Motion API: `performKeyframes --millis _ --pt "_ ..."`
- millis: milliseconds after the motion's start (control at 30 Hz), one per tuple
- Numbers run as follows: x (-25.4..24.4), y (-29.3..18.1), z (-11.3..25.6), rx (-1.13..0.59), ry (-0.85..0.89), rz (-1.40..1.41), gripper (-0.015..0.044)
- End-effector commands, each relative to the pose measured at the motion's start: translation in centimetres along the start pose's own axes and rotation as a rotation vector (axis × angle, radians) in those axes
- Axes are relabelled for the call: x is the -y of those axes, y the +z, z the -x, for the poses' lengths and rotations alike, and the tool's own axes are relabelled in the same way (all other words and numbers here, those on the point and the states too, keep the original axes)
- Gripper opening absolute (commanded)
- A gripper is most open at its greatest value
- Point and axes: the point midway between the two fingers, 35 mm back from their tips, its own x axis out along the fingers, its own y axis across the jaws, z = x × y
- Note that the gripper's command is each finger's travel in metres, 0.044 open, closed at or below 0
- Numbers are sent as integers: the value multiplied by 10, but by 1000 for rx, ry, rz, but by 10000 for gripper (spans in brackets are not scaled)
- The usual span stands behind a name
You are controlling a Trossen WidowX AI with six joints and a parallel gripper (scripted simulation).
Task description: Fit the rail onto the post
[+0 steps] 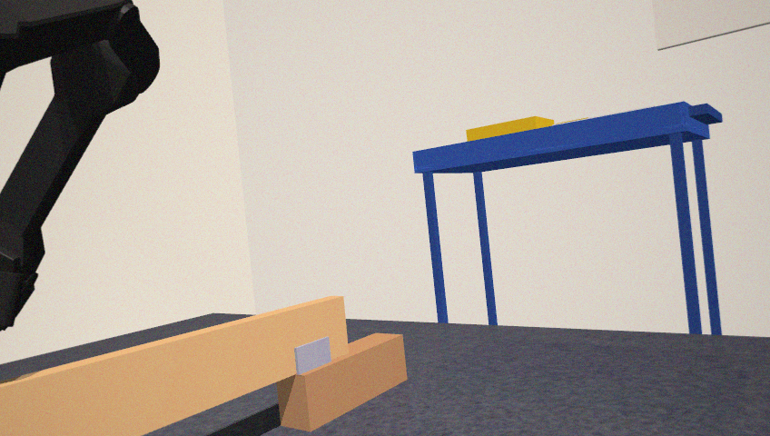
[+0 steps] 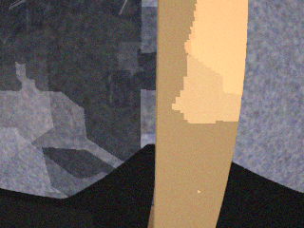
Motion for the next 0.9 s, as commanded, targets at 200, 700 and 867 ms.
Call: performKeyframes --millis 200,700,867 --pt "1 0 4 -2 -8 0 0" --pt "1 3 3 -2 -8 0 0" --pt "1 3 2 -2 -8 0 0"
